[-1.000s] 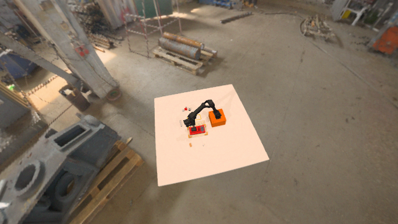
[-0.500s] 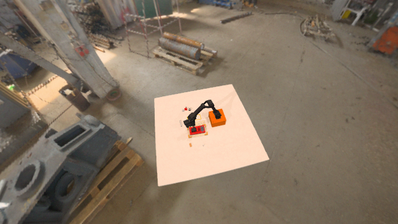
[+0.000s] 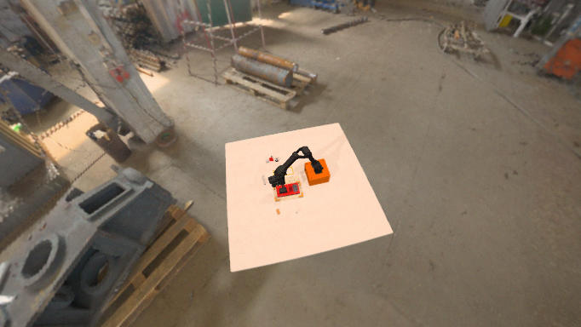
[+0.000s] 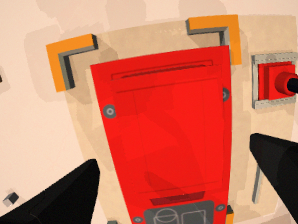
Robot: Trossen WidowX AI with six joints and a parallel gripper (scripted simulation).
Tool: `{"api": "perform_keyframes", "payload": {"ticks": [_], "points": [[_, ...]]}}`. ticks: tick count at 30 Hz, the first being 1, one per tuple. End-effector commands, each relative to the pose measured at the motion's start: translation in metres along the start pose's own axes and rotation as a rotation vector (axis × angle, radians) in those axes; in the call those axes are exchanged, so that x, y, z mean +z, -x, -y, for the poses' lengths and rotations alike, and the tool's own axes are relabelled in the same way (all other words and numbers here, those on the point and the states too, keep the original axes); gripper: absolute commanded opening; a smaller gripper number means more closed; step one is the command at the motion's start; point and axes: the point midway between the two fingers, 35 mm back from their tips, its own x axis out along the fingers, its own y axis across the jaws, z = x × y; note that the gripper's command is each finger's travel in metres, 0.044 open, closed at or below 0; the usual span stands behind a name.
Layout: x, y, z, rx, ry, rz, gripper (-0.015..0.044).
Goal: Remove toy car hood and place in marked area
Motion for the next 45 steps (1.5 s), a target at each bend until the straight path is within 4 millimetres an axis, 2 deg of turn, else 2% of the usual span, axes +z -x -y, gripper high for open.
{"api": "perform_keyframes", "payload": {"ticks": [1,13,45], "points": [[-0.004,-0.009,0.002,-0.009,-0.005,-0.016,0.0440],[-0.005,-0.020,0.002,-0.009,-0.005,-0.017,0.0440],[-0.005,-0.030,0.002,-0.009,-0.005,-0.017,0.0440]]}}
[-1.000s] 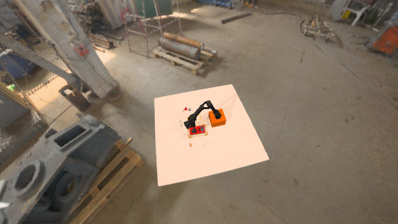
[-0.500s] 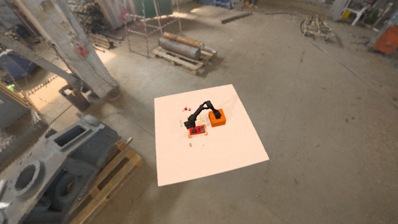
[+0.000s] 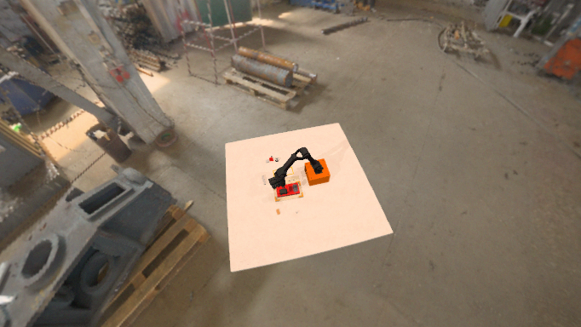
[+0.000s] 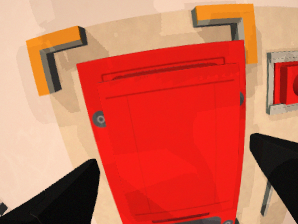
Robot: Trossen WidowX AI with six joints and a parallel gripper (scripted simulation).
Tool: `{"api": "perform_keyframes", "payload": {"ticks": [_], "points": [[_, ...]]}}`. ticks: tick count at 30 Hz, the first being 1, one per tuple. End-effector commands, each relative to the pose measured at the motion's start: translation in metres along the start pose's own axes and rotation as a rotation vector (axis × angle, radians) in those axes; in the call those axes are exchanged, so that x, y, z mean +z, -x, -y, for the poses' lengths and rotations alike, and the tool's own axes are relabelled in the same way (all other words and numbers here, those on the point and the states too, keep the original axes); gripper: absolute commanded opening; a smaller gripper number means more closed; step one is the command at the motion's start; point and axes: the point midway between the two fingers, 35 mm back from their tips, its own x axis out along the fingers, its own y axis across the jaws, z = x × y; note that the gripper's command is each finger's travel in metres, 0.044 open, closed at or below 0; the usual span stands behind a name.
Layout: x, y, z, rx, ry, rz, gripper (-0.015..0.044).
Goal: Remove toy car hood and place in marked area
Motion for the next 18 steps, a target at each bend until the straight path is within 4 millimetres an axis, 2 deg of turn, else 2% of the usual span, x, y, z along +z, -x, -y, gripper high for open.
{"api": "perform_keyframes", "payload": {"ticks": [1,18], "points": [[-0.0024,-0.0057,0.0013,-0.007,-0.005,-0.010,0.0440],[-0.0027,-0.0141,0.0015,-0.007,-0.005,-0.010,0.0440]]}}
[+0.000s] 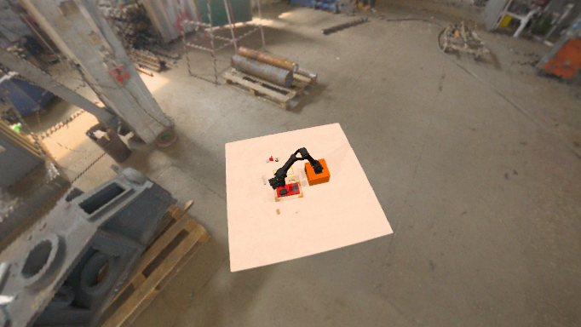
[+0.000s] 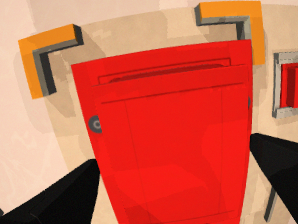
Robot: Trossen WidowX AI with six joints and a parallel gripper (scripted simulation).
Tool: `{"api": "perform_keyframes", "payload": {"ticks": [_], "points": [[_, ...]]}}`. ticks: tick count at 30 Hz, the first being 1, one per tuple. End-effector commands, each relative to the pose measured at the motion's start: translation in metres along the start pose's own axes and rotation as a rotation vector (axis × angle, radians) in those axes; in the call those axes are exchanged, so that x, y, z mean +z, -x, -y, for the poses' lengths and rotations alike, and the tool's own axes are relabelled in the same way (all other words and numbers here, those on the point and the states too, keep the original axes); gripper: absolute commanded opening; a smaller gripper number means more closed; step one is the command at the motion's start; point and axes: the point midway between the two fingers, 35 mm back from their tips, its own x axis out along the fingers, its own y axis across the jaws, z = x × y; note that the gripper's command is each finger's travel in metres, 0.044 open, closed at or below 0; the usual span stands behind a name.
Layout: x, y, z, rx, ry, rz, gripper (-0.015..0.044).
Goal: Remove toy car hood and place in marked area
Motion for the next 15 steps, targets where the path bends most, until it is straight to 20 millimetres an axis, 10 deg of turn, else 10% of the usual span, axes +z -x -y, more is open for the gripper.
{"api": "perform_keyframes", "payload": {"ticks": [1,11,15], "points": [[-0.0027,-0.0059,0.0014,-0.008,-0.005,-0.010,0.0440],[-0.0028,-0.0076,0.0014,-0.008,-0.005,-0.010,0.0440],[-0.0009,-0.0045,0.0003,-0.001,0.000,-0.003,0.0355]]}}
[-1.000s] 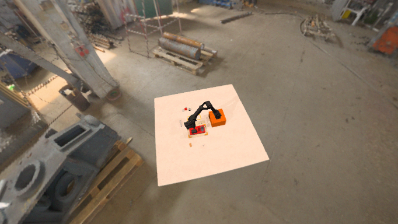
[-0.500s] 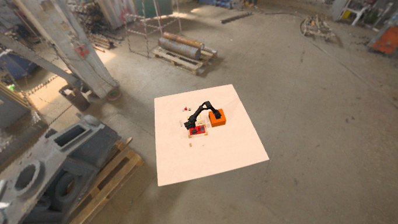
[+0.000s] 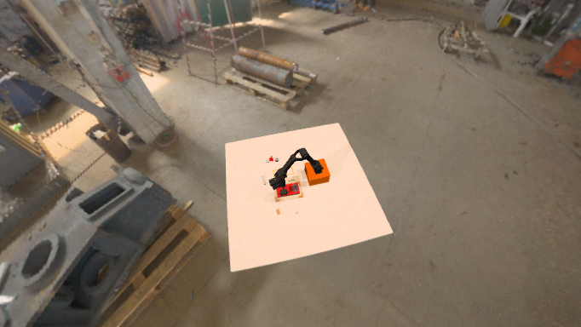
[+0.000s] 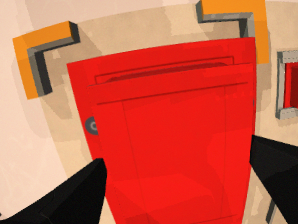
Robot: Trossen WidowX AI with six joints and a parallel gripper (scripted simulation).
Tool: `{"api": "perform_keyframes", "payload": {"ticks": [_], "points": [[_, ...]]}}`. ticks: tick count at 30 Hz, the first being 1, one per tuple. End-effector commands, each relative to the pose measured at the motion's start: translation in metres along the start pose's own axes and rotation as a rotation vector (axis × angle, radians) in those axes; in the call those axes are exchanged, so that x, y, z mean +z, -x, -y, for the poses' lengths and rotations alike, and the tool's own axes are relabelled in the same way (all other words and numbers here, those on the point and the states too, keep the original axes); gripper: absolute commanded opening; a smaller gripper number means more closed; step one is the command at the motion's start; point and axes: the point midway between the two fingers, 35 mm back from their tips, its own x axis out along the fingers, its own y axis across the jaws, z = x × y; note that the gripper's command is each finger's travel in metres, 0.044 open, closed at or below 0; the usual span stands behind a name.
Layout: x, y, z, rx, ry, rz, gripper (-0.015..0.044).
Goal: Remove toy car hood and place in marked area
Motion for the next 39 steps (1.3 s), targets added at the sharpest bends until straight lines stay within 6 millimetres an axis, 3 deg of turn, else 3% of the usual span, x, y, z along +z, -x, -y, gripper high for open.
{"api": "perform_keyframes", "payload": {"ticks": [1,9,20,39], "points": [[0.000,0.000,0.000,0.000,0.000,0.000,0.0348],[0.000,0.000,0.000,0.000,0.000,0.000,0.0295],[0.000,0.006,0.000,0.000,0.000,0.000,0.0006],[0.001,0.018,0.000,-0.001,0.000,0.000,0.0000]]}}
